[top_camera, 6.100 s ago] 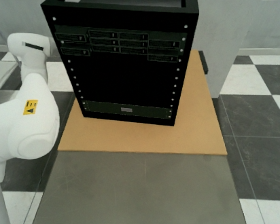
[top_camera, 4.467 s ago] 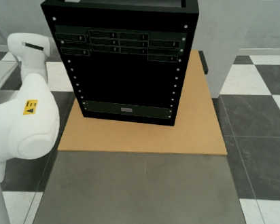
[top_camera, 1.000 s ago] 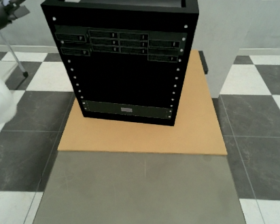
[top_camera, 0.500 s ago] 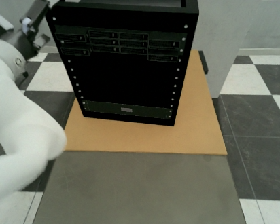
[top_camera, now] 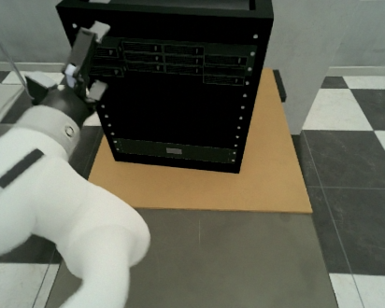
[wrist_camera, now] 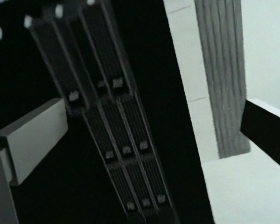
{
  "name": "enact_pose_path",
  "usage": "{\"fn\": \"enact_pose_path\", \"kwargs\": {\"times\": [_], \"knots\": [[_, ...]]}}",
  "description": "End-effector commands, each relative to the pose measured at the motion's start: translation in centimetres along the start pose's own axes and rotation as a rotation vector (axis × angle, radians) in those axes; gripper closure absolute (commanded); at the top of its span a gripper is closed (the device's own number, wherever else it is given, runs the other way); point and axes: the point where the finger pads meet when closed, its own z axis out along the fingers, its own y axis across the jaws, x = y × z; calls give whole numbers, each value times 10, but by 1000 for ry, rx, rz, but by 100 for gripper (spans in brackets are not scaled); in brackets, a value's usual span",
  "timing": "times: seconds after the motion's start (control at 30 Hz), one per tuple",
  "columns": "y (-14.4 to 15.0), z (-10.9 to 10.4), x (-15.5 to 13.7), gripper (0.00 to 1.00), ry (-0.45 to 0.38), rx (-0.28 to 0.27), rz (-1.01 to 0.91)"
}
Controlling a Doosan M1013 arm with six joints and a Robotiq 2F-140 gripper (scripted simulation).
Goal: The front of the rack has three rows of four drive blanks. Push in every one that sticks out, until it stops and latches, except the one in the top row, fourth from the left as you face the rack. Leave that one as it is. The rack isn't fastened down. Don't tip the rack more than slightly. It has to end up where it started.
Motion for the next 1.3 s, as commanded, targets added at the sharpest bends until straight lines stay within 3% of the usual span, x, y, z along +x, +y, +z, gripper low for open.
{"fn": "enact_pose_path", "kwargs": {"times": [0.0, 0.57, 1.27], "knots": [[-1, -22, -35, 0, -3, -9, -69], [-13, -79, -110, 0, -20, -28, -232], [-29, -104, -120, 0, 9, -11, -285]]}}
